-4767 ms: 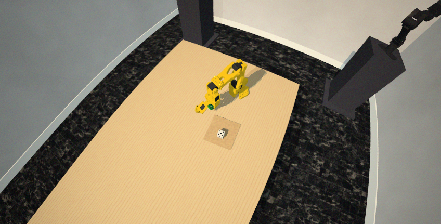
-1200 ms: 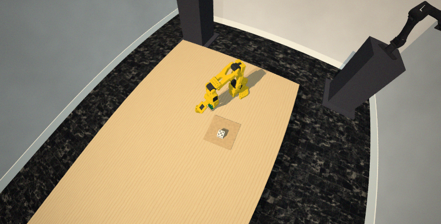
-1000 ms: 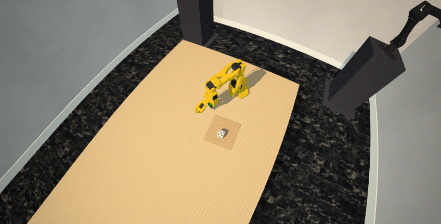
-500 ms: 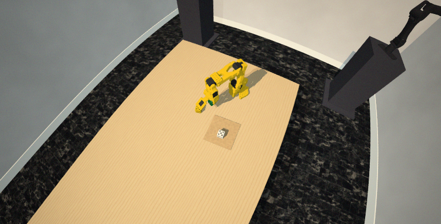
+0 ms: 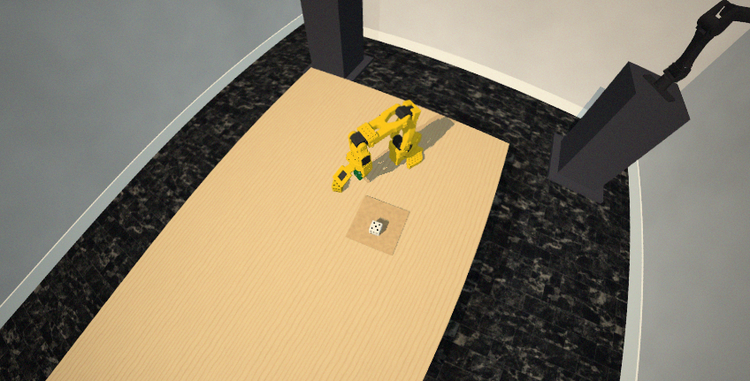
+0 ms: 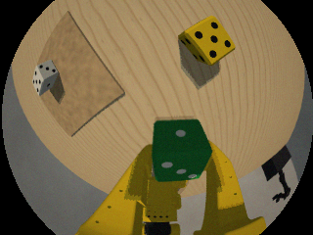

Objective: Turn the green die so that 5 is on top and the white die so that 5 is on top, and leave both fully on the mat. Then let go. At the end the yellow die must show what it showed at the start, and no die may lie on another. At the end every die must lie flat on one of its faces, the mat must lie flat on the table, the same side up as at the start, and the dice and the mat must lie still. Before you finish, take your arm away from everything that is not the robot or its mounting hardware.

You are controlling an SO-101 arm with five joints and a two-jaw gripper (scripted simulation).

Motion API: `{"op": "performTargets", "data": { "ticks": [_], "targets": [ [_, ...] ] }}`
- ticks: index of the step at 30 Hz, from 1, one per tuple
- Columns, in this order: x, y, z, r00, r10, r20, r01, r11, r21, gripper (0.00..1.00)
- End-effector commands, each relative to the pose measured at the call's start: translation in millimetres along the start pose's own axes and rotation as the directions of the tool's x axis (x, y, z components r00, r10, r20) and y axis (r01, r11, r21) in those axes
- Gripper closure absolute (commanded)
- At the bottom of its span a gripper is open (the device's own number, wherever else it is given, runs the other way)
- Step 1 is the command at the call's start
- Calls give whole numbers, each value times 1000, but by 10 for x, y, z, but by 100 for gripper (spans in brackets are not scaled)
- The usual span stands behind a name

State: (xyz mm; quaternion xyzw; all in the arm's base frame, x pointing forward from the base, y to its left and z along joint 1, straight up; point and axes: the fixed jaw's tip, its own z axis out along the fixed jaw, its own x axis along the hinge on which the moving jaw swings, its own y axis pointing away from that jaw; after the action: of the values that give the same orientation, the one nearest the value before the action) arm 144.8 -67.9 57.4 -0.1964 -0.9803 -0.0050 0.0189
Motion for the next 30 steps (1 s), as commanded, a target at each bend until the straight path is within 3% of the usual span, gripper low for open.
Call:
{"op": "performTargets", "data": {
  "ticks": [1,18,30],
  "targets": [
    [-57,-15,-94,998,-2,59,2,1000,4,100],
    [-50,-16,-94,994,-88,58,88,996,10,100],
    [-28,-21,-92,930,-365,53,364,931,26,100]
  ]
}}
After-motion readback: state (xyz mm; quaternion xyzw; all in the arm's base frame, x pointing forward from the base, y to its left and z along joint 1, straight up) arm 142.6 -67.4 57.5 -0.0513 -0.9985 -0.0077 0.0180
